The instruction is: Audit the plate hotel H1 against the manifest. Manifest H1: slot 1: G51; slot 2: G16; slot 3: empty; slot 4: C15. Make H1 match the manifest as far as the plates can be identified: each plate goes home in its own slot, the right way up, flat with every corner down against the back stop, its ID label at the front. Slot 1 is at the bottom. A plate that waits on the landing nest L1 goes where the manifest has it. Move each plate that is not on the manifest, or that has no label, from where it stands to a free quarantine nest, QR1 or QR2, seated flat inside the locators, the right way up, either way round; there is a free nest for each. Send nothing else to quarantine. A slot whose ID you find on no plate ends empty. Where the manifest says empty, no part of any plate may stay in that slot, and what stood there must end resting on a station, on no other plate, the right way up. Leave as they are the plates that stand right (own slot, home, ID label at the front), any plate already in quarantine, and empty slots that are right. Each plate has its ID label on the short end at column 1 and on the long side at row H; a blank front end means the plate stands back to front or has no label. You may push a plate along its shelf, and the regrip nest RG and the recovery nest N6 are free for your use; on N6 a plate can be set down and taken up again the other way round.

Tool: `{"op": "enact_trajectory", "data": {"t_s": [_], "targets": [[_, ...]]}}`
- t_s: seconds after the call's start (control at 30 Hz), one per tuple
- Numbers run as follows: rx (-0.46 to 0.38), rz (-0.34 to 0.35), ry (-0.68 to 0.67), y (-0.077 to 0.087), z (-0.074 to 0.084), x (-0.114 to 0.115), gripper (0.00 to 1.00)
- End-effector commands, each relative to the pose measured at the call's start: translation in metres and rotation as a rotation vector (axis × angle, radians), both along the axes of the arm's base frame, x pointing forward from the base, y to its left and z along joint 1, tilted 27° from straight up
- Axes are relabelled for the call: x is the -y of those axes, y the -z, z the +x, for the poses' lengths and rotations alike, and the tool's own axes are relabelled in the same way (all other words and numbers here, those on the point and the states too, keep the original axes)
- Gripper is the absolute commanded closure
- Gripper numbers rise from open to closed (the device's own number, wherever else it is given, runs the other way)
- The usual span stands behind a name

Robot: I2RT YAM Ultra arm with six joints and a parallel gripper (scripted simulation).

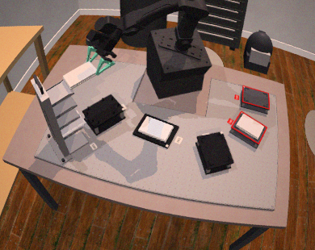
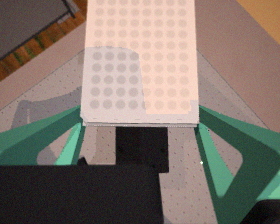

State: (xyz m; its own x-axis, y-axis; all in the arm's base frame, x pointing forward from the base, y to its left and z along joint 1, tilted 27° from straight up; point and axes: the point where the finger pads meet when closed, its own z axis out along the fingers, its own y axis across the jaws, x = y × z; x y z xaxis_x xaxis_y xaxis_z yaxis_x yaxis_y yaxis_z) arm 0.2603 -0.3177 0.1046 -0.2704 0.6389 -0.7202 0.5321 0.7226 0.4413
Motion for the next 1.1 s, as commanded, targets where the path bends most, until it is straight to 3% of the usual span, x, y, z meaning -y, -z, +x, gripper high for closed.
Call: {"op": "enact_trajectory", "data": {"t_s": [0.0,1.07], "targets": [[0.018,-0.043,0.006,-0.0111,0.0022,0.0087,0.14],[0.018,-0.043,0.006,-0.0078,0.0073,0.0106,0.14]]}}
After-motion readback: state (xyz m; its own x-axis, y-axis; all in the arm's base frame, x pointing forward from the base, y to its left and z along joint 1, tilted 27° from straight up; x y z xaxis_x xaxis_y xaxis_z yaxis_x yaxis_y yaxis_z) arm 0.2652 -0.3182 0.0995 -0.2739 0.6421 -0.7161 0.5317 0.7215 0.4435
